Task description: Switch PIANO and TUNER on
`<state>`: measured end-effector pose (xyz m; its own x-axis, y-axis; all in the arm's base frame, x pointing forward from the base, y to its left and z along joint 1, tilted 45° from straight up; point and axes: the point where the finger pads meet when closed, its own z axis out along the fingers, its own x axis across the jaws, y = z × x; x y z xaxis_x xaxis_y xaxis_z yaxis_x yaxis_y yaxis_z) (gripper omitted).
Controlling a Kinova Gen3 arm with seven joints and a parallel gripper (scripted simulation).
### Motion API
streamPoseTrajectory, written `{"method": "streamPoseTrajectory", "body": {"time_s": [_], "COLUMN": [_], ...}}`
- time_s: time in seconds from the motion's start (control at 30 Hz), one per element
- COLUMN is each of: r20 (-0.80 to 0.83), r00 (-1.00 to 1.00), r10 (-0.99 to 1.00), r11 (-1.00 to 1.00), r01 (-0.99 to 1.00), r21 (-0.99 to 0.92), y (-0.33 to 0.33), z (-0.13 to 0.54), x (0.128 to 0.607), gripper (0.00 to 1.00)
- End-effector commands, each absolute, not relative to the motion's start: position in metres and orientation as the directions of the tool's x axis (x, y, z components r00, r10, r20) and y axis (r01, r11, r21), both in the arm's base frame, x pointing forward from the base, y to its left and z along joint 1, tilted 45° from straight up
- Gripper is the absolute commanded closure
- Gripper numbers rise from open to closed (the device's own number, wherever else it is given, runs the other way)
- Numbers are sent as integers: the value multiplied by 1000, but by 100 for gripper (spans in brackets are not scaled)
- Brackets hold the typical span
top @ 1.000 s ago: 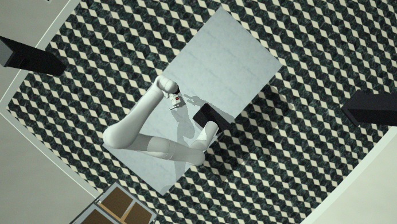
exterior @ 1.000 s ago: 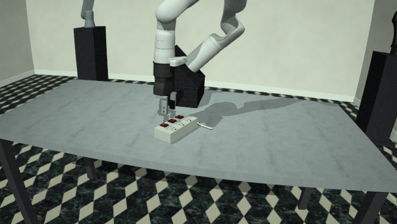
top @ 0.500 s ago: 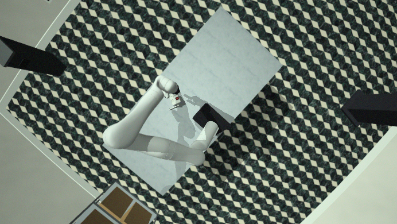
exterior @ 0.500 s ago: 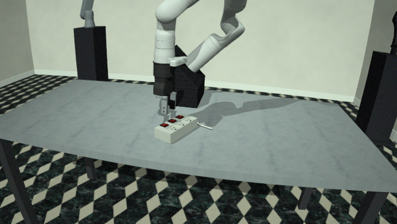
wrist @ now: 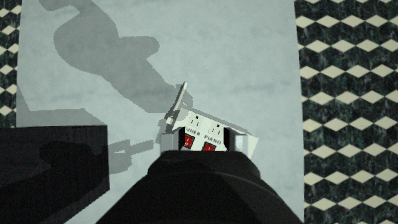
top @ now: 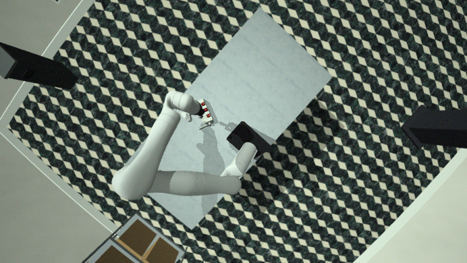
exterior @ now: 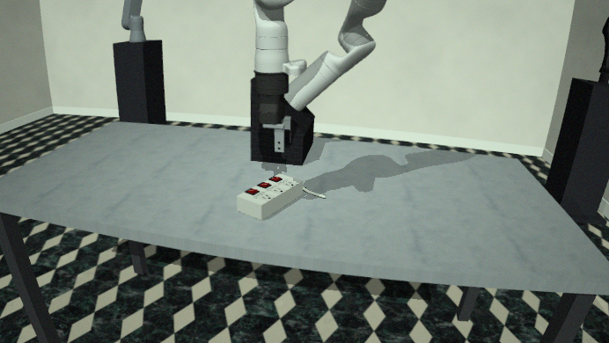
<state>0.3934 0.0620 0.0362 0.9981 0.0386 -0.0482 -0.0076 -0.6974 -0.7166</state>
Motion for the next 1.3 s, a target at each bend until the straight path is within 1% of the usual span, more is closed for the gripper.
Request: {"method": "streamPoseTrajectory", "body": {"time_s": [0.0, 0.77, 0.93, 1.1, 1.17, 1.27], "r20": [-1, -19, -63, -140, -140, -201], "r00": [999, 1000, 998, 986, 986, 968], "r10": [41, 23, -18, -90, -90, -147], "r11": [-710, -710, -708, -699, -699, -686], "r01": [28, 3, -57, -162, -162, -246], "r21": [-704, -704, -704, -697, -697, -684], "y": [54, 55, 58, 62, 62, 64], "z": [56, 55, 54, 51, 51, 49], "x": [407, 407, 405, 403, 403, 402], "gripper": [0, 0, 0, 0, 0, 0]}}
